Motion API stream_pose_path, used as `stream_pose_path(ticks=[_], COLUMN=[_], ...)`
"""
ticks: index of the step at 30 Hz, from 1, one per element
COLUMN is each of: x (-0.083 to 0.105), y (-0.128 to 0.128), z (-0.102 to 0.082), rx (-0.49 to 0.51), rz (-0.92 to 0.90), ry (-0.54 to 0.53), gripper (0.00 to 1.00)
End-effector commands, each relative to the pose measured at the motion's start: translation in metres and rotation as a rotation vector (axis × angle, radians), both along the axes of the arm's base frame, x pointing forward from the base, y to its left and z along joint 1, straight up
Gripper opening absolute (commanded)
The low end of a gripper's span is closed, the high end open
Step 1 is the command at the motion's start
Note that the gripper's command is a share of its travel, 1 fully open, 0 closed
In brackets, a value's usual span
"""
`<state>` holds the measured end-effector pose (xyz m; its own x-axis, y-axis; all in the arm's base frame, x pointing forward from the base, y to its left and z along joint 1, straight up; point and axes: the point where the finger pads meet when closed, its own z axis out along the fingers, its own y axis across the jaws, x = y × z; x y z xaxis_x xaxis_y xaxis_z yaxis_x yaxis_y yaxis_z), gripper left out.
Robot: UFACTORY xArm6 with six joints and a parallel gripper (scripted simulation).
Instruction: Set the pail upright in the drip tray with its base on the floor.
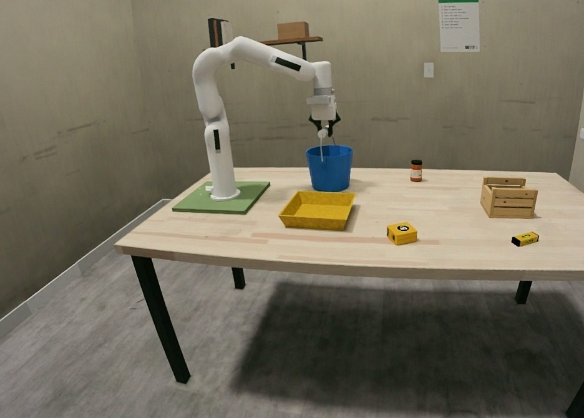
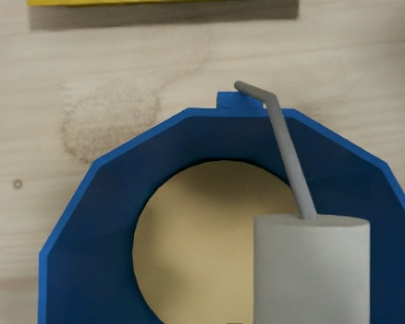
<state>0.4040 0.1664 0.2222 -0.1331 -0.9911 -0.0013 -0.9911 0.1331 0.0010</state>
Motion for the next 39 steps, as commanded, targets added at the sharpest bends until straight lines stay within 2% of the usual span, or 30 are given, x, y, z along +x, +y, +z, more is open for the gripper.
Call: stream_pose_path(ticks=[1,16,39], x=[0.001,0.001,0.001], y=[0.000,0.000,0.000], z=[0.003,0.012,0.046], rx=[0.002,0.002,0.002], rz=[0.000,0.000,0.000], ry=[-0.005,-0.005,-0.005], gripper=[0.00,0.00,0.00])
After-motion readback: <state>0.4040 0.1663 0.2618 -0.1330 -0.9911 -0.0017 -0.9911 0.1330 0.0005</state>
